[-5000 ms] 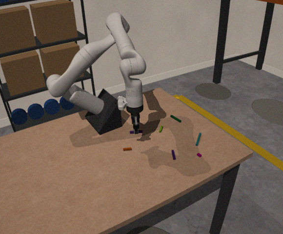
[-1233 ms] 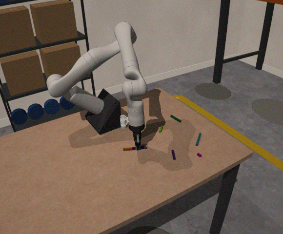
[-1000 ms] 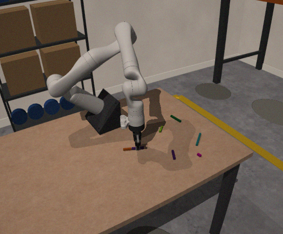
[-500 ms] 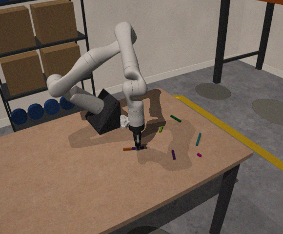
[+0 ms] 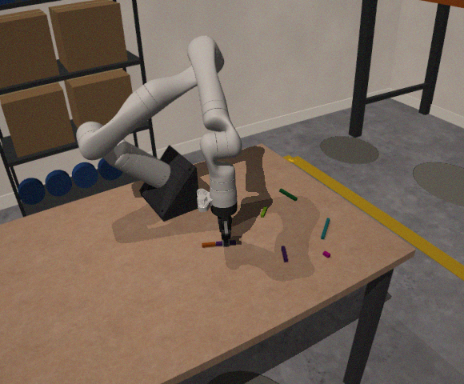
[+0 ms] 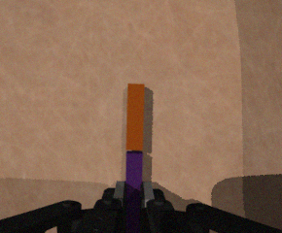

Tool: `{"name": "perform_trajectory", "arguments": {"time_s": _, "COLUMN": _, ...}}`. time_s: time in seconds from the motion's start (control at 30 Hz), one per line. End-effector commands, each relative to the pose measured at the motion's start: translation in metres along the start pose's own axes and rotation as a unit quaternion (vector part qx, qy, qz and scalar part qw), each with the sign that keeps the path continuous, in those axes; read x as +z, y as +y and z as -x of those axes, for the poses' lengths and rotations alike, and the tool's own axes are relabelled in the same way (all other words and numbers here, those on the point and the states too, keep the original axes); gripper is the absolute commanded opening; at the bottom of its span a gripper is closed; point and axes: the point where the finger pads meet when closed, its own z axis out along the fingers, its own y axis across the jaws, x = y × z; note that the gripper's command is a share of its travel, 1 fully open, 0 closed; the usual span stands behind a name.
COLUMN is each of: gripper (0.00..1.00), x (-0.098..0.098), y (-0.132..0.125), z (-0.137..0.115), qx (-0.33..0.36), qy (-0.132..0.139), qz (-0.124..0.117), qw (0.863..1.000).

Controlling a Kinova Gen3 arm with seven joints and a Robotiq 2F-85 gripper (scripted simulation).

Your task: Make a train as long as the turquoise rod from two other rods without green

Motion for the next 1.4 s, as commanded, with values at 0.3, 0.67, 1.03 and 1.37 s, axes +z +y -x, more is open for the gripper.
{"name": "perform_trajectory", "arguments": {"time_s": 0.3, "gripper": 0.2, "x": -0.001, "y": 0.0, "z": 0.0, "qx": 0.0, "qy": -0.001, "qz": 0.0, "qw": 1.0}}
{"name": "perform_trajectory", "arguments": {"time_s": 0.67, "gripper": 0.24, "x": -0.001, "y": 0.0, "z": 0.0, "qx": 0.0, "qy": -0.001, "qz": 0.0, "qw": 1.0}}
{"name": "perform_trajectory", "arguments": {"time_s": 1.03, "gripper": 0.24, "x": -0.009, "y": 0.0, "z": 0.0, "qx": 0.0, "qy": -0.001, "qz": 0.0, "qw": 1.0}}
{"name": "perform_trajectory", "arguments": {"time_s": 1.37, "gripper": 0.24, "x": -0.058, "y": 0.0, "z": 0.0, "qx": 0.0, "qy": -0.001, "qz": 0.0, "qw": 1.0}}
